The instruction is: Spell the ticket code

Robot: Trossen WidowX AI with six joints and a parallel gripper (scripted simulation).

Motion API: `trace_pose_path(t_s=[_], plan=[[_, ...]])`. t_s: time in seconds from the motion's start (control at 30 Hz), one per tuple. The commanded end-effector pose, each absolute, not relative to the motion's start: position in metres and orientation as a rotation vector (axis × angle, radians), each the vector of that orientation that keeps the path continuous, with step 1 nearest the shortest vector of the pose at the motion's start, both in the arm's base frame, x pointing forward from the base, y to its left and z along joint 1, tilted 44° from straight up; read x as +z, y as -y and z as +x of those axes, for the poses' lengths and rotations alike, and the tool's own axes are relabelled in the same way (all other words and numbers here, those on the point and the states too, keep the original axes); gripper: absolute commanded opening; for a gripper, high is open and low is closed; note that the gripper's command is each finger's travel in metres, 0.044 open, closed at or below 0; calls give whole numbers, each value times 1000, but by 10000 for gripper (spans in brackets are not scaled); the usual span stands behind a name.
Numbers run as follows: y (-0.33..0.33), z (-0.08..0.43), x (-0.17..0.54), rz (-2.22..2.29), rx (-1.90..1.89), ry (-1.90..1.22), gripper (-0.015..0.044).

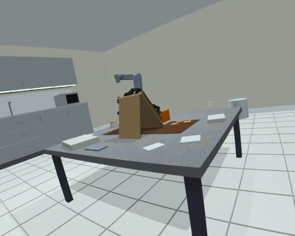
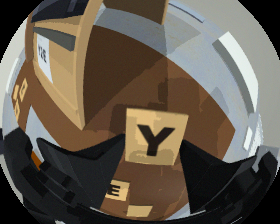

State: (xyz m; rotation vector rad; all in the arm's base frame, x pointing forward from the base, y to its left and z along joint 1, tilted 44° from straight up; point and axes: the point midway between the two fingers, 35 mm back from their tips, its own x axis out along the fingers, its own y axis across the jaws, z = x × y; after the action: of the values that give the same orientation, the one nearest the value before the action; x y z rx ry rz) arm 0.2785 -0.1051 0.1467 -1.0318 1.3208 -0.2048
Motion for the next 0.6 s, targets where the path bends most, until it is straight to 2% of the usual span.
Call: trace_pose_path(t_s=[0.0,0.57], plan=[[95,289,155,-971,-249,-1179,0],[54,314,209,-728,-332,-655,0]])
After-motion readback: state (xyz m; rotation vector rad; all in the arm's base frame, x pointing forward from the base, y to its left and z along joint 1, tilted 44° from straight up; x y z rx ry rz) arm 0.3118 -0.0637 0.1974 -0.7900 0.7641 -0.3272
